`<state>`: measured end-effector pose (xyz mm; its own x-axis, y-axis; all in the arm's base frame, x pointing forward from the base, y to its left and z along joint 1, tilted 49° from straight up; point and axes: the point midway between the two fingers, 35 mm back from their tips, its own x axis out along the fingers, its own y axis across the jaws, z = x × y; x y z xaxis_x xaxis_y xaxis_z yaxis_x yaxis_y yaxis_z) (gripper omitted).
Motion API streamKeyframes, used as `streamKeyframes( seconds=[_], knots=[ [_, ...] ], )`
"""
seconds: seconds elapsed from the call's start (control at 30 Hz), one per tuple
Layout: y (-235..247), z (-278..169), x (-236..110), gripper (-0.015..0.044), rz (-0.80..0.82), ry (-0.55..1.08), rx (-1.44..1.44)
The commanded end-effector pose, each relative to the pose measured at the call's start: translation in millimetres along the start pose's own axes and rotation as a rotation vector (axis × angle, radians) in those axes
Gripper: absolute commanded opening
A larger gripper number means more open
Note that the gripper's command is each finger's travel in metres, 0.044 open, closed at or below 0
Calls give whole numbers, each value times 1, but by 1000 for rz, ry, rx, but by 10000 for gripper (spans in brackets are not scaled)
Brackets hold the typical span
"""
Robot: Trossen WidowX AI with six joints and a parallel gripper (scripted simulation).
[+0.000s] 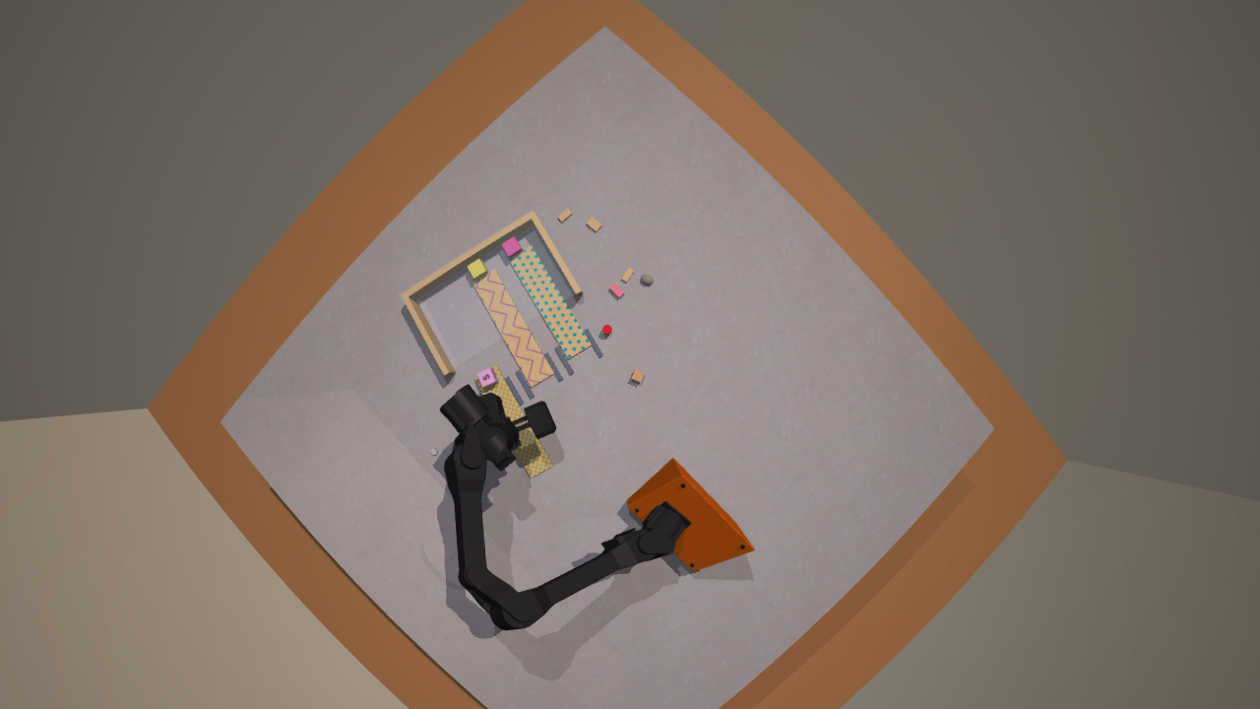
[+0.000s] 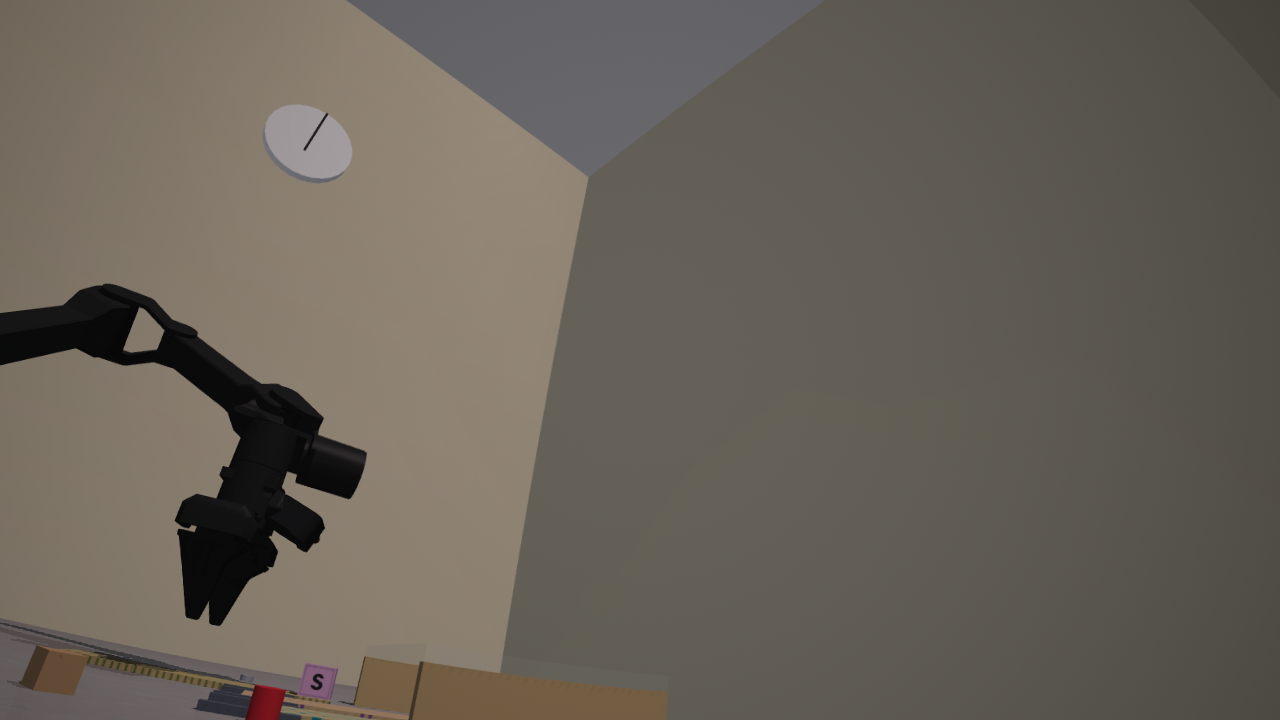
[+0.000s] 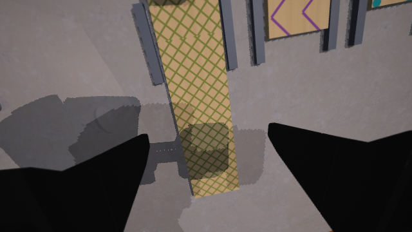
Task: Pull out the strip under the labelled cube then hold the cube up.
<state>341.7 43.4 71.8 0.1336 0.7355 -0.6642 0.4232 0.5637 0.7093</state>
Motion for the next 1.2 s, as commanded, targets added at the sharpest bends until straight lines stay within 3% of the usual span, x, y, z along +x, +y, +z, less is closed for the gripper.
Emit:
streamKeyframes(
  seconds=[0.0, 0.87, 1.1, 1.17],
  knots=[
    [1, 15, -1, 440, 1, 3, -3],
    [12, 117, -13, 440, 1, -1, -6],
    [12, 117, -4, 256, 0, -1, -6],
    [12, 117, -1, 250, 0, -1, -6]
  ],
)
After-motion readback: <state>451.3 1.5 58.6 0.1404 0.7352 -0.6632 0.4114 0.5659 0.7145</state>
